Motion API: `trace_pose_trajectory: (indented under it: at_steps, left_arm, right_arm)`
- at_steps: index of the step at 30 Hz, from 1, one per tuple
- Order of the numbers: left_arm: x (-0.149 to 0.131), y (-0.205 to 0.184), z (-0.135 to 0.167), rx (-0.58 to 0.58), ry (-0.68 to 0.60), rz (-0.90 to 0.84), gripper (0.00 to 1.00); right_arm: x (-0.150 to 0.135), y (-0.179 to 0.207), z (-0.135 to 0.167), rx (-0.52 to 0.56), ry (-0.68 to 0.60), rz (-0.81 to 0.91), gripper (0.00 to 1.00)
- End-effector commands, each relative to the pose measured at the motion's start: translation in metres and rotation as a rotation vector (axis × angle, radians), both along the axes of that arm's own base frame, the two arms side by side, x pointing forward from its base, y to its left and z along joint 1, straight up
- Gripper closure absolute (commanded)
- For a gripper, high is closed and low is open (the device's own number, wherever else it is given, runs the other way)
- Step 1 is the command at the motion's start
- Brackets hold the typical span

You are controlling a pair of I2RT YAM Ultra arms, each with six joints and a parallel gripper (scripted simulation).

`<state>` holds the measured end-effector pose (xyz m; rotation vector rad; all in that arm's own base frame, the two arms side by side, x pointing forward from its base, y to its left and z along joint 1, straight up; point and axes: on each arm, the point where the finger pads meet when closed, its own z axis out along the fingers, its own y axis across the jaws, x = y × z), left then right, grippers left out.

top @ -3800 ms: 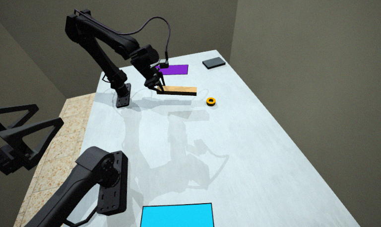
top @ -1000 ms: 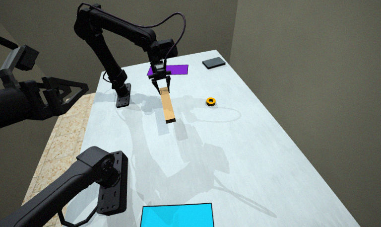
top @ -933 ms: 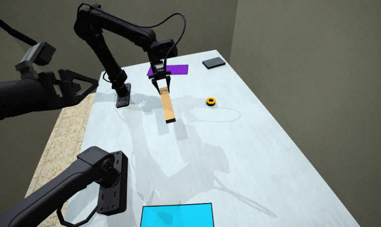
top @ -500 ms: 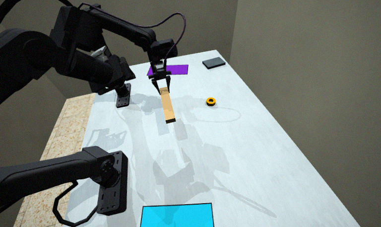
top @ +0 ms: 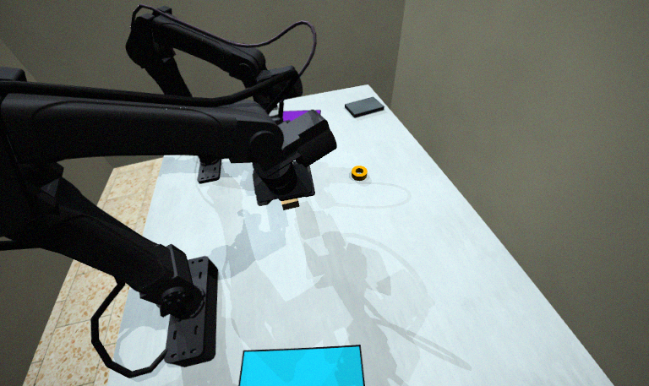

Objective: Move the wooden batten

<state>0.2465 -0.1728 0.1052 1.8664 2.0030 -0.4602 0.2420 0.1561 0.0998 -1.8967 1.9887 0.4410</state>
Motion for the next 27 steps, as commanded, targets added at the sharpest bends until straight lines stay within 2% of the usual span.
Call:
trace_pose_trajectory:
  at_steps: [1, 27]
  left_arm:
    - [0.0039, -0.0081, 0.0108, -0.036, -0.013, -0.01, 0.65]
    - [0.0039, -0.0081, 0.0108, -0.036, -0.013, -0.01, 0.65]
  right_arm:
    - [0.0057, 0.0089, -0.0055, 0.062, -0.005, 0.085, 0.28]
    - [0.0049, 0.0089, -0.0074, 0.052, -0.001, 0.076, 0.28]
